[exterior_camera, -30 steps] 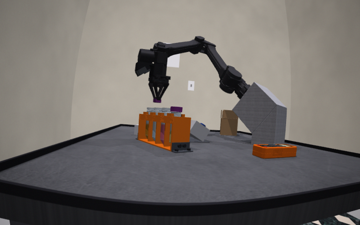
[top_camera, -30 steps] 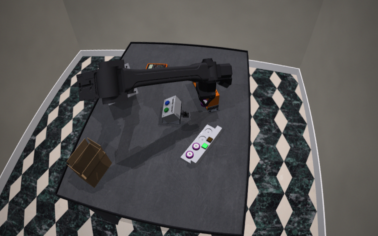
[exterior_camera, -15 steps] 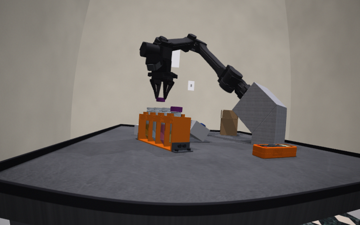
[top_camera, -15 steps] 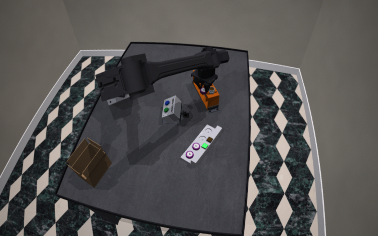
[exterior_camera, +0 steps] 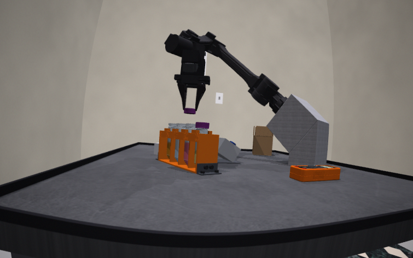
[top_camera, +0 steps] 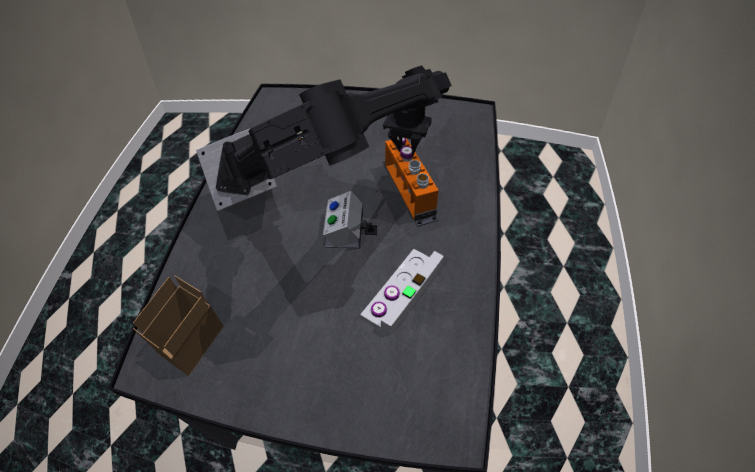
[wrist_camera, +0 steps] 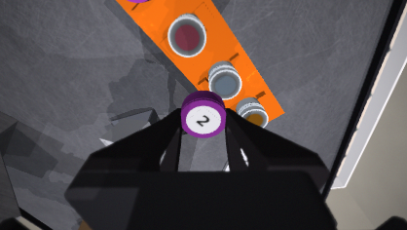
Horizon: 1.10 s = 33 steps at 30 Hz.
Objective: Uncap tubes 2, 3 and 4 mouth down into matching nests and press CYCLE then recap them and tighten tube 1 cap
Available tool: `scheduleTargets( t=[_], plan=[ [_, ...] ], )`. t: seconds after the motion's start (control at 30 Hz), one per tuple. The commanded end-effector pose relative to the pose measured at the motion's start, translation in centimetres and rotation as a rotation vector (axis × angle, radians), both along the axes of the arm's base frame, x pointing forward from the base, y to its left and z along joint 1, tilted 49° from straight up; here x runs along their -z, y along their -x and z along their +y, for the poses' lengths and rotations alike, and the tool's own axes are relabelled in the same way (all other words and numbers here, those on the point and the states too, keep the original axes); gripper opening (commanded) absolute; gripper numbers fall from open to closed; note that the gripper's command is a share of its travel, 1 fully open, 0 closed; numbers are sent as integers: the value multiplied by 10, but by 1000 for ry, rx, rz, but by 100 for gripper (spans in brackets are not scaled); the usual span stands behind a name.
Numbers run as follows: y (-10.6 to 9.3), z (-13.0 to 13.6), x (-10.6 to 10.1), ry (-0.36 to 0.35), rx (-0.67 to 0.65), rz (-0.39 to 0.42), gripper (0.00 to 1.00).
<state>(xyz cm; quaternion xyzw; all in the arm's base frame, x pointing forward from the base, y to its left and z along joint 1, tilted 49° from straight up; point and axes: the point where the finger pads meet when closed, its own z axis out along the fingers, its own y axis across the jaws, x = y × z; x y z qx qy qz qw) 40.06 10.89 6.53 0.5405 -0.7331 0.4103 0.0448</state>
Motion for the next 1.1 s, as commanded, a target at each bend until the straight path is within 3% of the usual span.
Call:
scheduleTargets(
  t=[0.0, 0.1, 0.17, 0.2, 0.23, 0.33, 0.4, 0.5, 0.53, 0.6, 0.67, 0.9, 0.97, 1.07],
  plan=[
    [-13, 29, 12, -21, 17, -31, 0],
    [-17, 48, 29, -21, 17, -31, 0],
    [-17, 48, 29, -21, 17, -31, 0],
    [-23, 34, 30, -18, 55, -33, 0],
    [-25, 35, 19, -34, 55, -54, 0],
    [-25, 35, 17, -37, 55, -58, 0],
    [-16, 39, 29, -20, 28, -32, 0],
    [-16, 39, 29, -20, 28, -32, 0],
    [-27, 33, 33, -30, 55, -50, 0],
    [-16, 20, 46, 0, 40, -7, 0],
    [-18, 16, 50, 0, 40, -8, 0],
    [-21, 9, 56, -1, 40, -7, 0],
    [-25, 22, 46, -19, 28, -31, 0],
    [-20, 19, 51, -9, 19, -19, 0]
  ],
)
